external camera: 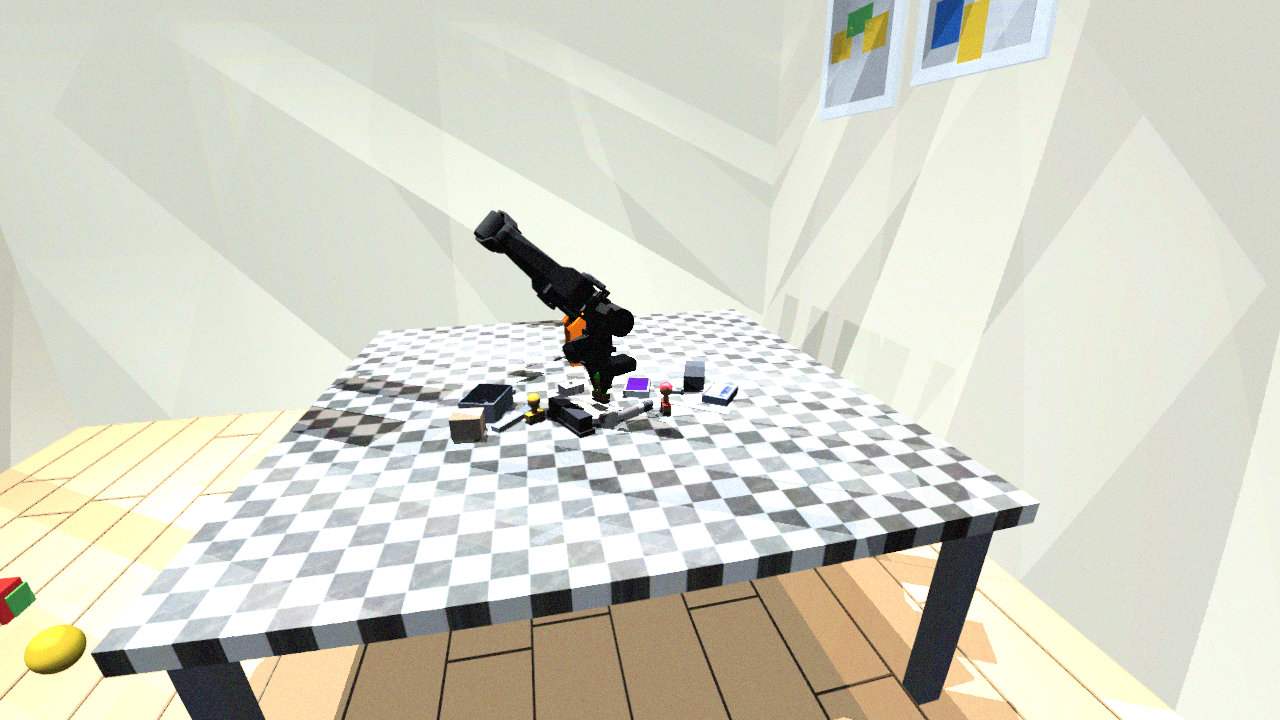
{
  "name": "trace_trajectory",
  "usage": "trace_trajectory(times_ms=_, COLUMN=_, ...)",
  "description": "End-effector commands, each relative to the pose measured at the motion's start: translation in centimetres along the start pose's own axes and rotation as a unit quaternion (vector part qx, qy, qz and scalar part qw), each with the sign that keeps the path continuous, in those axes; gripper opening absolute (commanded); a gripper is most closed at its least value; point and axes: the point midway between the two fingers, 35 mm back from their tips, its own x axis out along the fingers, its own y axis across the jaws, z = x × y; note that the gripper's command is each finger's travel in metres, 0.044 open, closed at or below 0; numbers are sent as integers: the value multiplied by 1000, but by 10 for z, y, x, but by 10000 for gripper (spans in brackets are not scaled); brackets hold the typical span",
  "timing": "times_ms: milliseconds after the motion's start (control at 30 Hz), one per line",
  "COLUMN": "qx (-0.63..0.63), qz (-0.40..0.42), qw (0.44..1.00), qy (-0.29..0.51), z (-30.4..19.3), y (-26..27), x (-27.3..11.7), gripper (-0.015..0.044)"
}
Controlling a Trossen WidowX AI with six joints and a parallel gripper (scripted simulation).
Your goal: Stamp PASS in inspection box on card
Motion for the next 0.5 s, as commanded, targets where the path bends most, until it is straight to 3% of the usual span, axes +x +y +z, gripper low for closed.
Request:
trace_trajectory(times_ms=0, qx=-4, qz=-5, qw=1000, qy=-1, z=-1, y=-2, x=6, gripper=0)
trace_trajectory(times_ms=467, qx=-4, qz=-5, qw=1000, qy=-1, z=-1, y=-3, x=9, gripper=0)
